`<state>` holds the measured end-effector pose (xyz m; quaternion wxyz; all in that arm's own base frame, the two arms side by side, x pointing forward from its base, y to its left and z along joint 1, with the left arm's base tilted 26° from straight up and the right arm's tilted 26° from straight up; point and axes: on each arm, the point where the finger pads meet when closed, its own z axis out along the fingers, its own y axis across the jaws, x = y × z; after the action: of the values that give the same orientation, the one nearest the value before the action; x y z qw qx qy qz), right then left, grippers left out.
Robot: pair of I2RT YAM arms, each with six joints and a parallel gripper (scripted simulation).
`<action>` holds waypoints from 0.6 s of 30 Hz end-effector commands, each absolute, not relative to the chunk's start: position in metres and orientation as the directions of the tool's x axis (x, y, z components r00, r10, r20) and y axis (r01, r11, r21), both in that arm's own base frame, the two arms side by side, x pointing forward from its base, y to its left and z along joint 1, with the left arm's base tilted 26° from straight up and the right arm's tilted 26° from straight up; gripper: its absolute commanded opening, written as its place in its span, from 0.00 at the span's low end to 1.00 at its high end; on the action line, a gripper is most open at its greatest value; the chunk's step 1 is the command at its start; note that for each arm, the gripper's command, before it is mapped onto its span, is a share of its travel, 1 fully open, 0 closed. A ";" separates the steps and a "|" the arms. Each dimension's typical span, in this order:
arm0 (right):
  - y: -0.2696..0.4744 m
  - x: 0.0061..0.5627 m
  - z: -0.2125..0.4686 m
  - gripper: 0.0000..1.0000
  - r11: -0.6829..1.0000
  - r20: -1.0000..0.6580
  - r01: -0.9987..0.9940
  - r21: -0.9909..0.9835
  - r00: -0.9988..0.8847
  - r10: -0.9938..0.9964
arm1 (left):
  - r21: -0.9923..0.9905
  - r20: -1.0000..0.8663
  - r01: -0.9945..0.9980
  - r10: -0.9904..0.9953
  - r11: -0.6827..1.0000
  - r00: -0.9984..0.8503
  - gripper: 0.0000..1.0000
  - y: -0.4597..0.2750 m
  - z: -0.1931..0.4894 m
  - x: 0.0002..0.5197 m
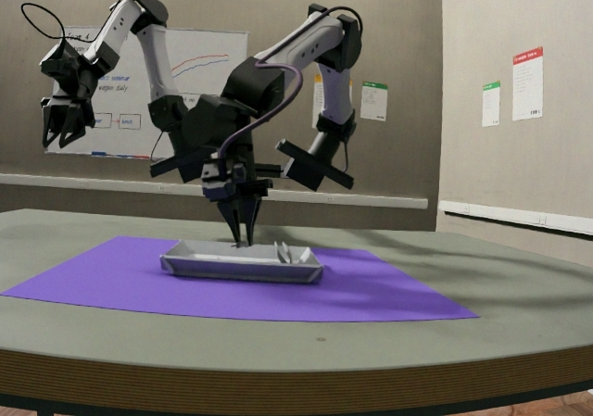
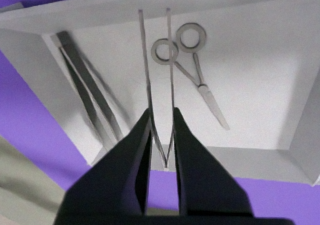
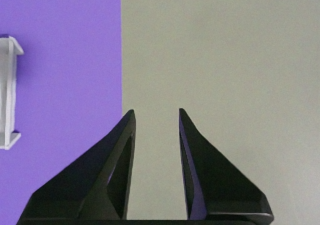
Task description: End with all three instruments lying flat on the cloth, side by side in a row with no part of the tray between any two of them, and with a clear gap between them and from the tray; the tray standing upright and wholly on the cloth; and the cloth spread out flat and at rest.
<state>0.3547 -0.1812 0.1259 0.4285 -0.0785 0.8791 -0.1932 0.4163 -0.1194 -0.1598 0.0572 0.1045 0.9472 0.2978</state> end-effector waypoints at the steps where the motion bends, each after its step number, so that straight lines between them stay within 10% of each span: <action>1: -0.181 0.357 0.132 0.33 0.910 -0.730 0.029 -0.414 -0.608 -0.313 | 0.569 -0.058 0.171 0.247 0.805 -0.967 0.00 -0.134 -0.141 0.415; 18: -0.181 0.357 0.132 0.33 0.910 -0.730 0.029 -0.414 -0.608 -0.313 | 0.562 -0.076 0.167 0.251 0.810 -0.965 0.00 -0.150 -0.114 0.415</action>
<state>0.3547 -0.1812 0.1259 0.4285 -0.0785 0.8791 -0.1932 0.4129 -0.1285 -0.1383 0.0560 0.1038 0.9472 0.2982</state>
